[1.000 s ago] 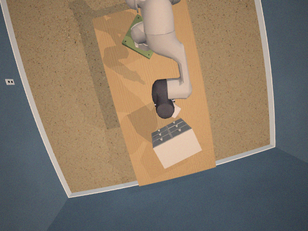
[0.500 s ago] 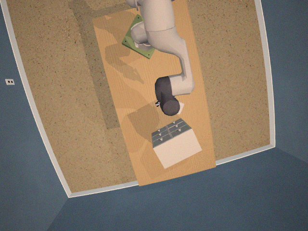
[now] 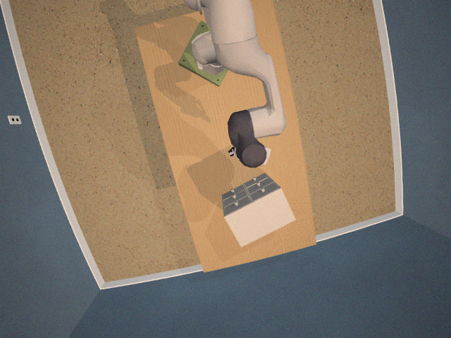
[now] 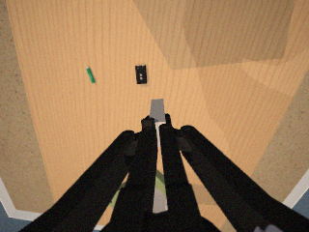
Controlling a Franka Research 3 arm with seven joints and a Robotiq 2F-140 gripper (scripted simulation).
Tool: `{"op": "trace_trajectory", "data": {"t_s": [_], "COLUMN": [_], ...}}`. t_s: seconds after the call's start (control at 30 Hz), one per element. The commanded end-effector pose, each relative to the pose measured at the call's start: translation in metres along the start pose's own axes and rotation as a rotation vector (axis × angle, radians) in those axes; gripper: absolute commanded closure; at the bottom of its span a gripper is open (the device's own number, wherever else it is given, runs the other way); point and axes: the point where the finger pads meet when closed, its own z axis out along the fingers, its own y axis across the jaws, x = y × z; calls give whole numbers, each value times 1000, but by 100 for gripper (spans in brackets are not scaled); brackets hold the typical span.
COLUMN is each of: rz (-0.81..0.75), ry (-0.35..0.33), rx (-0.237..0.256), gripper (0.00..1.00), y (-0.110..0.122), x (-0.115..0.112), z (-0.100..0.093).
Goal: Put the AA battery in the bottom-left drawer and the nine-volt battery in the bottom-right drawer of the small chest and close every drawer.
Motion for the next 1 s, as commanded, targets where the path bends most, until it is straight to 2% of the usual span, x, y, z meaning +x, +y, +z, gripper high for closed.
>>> {"op": "trace_trajectory", "data": {"t_s": [0.0, 0.97], "rz": [-20, -9], "ry": [1, 0], "rx": [-5, -4], "gripper": [100, 100], "y": [-1, 0], "x": [0, 0], "z": [0, 0]}}
